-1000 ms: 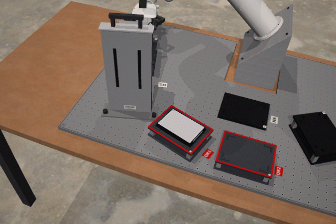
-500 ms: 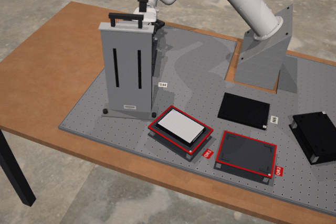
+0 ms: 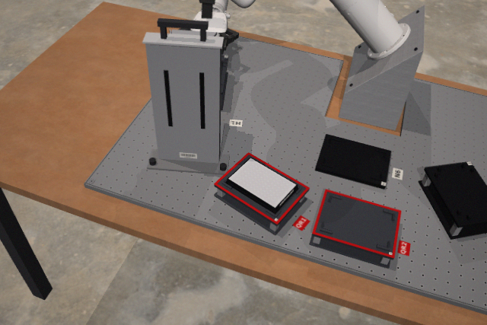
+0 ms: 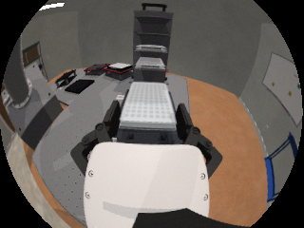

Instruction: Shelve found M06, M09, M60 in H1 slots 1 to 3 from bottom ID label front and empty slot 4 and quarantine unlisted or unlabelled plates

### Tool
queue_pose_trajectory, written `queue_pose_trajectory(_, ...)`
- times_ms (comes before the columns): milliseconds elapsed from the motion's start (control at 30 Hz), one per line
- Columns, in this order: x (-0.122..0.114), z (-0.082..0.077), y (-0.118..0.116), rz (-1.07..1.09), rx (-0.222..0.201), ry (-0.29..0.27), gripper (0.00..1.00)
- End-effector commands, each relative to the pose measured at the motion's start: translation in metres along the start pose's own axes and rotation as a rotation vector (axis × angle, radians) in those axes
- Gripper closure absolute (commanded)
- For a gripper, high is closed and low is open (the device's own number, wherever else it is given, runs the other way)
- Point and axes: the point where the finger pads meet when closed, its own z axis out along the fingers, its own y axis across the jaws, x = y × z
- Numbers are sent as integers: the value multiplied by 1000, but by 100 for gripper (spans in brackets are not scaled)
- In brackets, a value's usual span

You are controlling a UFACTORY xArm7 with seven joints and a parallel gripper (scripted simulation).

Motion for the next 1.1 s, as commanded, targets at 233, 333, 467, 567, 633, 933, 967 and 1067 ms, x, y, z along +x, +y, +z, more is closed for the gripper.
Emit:
queue_pose_trajectory(233,-3,0,0,-2,1,0,100)
queue_pose_trajectory(333,-4,0,0,-2,1,0,100)
queue_pose_trajectory(467,-5,0,0,-2,1,0,100)
queue_pose_trajectory(567,-6,0,0,-2,1,0,100)
queue_pose_trajectory(633,-6,0,0,-2,1,0,100)
queue_pose_trajectory(933,-9,0,0,-2,1,0,100)
queue_pose_trajectory(967,-9,0,0,-2,1,0,100)
queue_pose_trajectory(1067,-10,0,0,-2,1,0,100)
